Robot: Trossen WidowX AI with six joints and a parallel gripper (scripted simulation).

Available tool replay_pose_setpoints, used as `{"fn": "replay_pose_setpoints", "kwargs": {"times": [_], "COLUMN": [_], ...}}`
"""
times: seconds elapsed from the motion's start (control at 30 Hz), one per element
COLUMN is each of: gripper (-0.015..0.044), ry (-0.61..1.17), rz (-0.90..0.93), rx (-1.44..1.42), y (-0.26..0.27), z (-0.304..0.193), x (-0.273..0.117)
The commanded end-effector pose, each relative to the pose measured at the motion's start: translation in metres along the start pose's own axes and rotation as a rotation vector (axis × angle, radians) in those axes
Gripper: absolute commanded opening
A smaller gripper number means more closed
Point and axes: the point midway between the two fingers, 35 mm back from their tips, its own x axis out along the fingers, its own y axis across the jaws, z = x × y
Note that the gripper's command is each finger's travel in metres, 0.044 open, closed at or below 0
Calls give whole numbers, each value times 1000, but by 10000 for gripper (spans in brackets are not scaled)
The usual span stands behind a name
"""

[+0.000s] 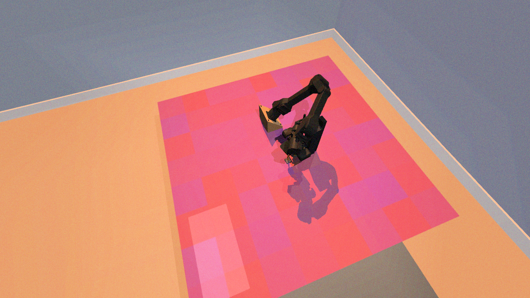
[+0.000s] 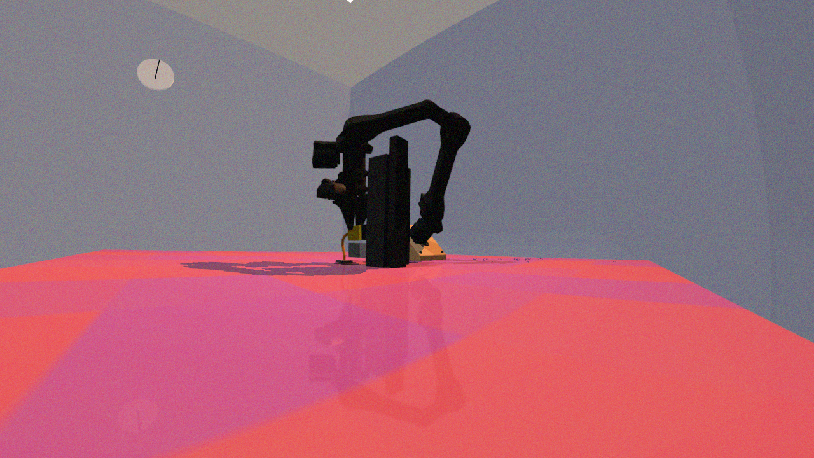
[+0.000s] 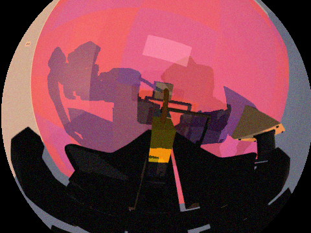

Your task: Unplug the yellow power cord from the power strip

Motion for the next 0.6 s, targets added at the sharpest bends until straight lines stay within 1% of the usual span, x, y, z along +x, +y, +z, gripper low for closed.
{"fn": "replay_pose_setpoints", "kwargs": {"times": [0.0,0.23,0.37,0.57], "gripper": [0,0,105,262], "ry": [-74,-74,-69,-69], "rz": [7,7,7,7], "rx": [17,17,17,17], "y": [-1,-2,-3,-3], "z": [35,46,34,34], "x": [-11,-13,-8,-8]}}
